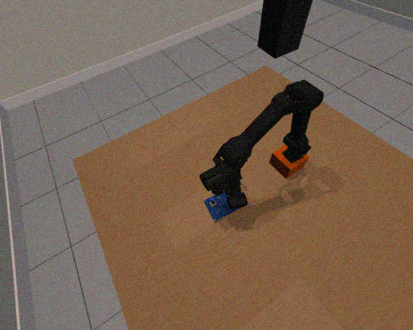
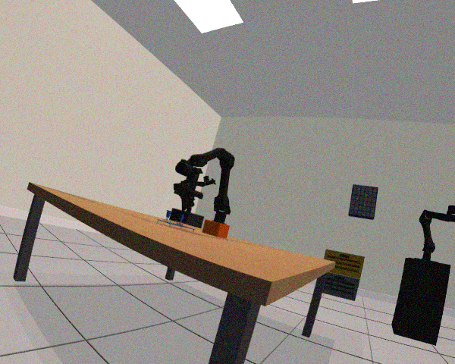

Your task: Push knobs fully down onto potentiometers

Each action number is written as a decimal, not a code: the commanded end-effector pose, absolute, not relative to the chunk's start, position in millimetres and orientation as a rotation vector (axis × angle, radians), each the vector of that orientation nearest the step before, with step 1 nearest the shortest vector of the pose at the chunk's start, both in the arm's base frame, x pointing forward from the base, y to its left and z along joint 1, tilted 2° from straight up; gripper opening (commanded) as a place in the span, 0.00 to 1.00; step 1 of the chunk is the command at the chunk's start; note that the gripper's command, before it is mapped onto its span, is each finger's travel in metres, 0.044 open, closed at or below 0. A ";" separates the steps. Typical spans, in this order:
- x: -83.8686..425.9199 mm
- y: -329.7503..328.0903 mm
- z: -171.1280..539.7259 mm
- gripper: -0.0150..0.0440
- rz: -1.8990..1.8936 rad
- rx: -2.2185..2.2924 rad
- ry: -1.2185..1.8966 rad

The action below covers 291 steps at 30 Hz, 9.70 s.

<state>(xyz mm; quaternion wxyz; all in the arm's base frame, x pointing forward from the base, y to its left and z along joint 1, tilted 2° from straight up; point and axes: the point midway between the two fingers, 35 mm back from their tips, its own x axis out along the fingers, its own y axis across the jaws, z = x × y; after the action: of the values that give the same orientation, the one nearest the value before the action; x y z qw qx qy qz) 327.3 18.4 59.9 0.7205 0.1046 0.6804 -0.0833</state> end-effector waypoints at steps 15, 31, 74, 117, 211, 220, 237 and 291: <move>326.6 19.2 48.2 0.25 -0.179 0.229 1.511; 326.8 19.3 43.9 0.25 -0.179 0.229 1.511; 327.0 19.5 38.1 0.25 -0.179 0.229 1.511; 327.4 19.6 31.0 0.25 -0.179 0.229 1.511; 328.0 19.9 18.8 0.25 -0.179 0.229 1.511; 328.0 20.0 18.2 0.25 -0.179 0.229 1.511; 328.0 20.0 17.3 0.25 -0.179 0.229 1.511; 326.5 19.1 50.3 0.25 -0.179 0.229 1.511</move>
<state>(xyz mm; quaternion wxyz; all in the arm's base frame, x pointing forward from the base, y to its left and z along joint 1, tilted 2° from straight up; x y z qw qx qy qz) 324.3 18.7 42.2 0.7133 0.1028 0.6882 -0.0841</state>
